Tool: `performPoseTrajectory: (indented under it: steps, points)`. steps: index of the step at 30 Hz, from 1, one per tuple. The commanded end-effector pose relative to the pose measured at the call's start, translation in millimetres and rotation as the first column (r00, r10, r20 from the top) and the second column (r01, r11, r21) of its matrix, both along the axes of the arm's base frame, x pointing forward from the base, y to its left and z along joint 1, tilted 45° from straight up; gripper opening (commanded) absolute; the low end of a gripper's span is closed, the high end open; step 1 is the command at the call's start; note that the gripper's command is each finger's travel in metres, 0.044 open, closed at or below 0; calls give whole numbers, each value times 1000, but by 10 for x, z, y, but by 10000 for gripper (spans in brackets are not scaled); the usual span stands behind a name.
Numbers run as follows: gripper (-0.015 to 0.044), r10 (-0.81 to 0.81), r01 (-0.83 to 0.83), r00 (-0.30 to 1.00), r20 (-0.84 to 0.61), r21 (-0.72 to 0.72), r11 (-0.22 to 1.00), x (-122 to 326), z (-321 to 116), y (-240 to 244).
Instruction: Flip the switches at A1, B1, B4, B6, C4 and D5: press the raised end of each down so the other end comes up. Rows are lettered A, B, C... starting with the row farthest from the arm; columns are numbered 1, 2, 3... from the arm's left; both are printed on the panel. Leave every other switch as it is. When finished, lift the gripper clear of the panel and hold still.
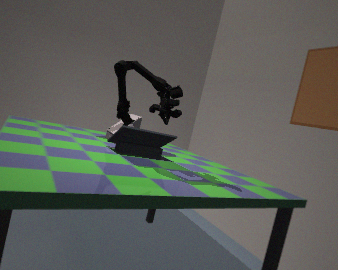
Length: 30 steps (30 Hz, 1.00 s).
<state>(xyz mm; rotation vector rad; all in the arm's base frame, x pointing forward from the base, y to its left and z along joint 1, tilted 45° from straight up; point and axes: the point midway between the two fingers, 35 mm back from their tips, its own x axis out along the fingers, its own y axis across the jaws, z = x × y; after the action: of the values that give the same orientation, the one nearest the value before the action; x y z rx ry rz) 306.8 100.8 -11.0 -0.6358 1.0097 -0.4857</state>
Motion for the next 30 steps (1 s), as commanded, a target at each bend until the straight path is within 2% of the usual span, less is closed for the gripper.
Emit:
performPoseTrajectory:
  steps: [1,6,11,30]
  points:
    - [0,-14,14,1000,-6,-9,1000,-182,-58,-80]
    - [0,-15,14,1000,-7,-10,1000,-362,-131,-136]
    - [0,-32,32,999,-23,-9,999,-205,-328,-355]
    - [0,-33,33,999,-23,-11,999,-94,-477,-522]
